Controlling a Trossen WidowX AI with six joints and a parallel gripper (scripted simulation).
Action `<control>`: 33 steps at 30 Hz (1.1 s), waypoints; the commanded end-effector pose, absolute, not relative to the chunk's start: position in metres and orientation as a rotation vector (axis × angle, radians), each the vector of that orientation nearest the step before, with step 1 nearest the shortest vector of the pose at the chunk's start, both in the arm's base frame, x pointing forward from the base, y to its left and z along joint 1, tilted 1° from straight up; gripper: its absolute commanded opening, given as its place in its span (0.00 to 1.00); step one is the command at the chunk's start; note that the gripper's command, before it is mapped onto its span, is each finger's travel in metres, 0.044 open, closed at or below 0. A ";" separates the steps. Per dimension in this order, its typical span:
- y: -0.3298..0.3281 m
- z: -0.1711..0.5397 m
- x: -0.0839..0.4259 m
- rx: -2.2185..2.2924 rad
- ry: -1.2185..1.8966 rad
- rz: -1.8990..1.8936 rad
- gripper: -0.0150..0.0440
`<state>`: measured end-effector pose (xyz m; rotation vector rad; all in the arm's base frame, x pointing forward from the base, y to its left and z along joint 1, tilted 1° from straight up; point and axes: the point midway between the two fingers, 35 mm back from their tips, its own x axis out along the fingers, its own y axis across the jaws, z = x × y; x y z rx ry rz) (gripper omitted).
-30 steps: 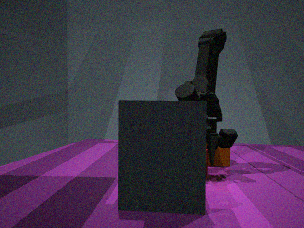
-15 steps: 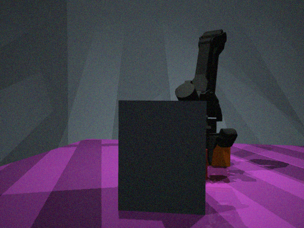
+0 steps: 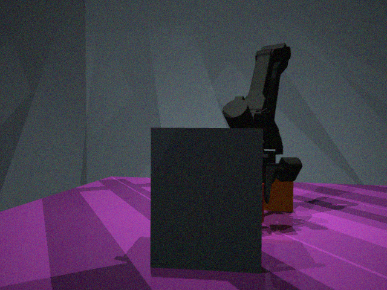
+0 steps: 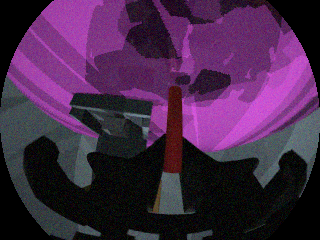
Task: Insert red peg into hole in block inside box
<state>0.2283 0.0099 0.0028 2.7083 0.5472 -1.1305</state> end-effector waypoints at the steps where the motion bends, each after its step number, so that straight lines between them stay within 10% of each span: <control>1: 0.009 0.009 0.231 2.710 0.544 -1.118 0.25; 33: 0.011 0.041 0.228 2.711 0.543 -1.118 0.25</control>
